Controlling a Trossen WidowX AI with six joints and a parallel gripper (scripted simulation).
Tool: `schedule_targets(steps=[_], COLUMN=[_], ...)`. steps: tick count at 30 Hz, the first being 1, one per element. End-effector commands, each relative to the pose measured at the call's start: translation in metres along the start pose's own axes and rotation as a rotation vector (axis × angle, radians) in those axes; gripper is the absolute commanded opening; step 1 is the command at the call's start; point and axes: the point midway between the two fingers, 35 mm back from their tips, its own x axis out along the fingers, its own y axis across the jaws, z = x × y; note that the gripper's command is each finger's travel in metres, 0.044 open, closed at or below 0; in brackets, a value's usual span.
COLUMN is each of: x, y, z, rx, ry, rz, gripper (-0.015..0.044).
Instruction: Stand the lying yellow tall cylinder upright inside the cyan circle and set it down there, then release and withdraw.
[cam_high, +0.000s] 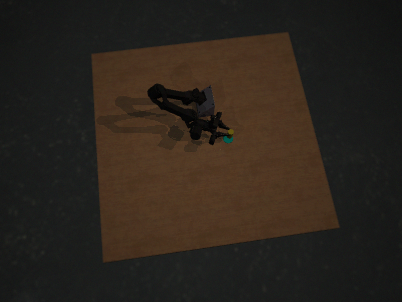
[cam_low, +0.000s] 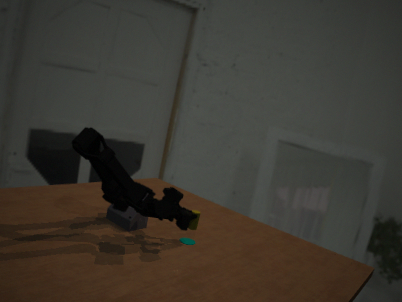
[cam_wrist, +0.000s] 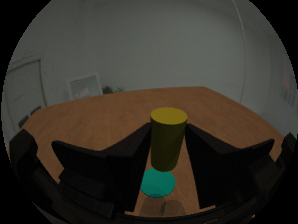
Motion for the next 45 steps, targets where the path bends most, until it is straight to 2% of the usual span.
schedule_targets(steps=[1,18,29,40,45], x=[0.000,0.001,0.001,0.001,0.001], y=[0.002,0.007,0.007,0.007,0.007], z=[-0.012,-0.055,-0.056,-0.056,-0.055], rx=[0.001,0.006,0.006,0.006,0.006], ry=[-0.006,-0.004,-0.004,-0.004,-0.003], rz=[0.003,-0.002,-0.002,-0.002,-0.002], gripper=[0.0105,0.0105,0.0105,0.0394,0.0400])
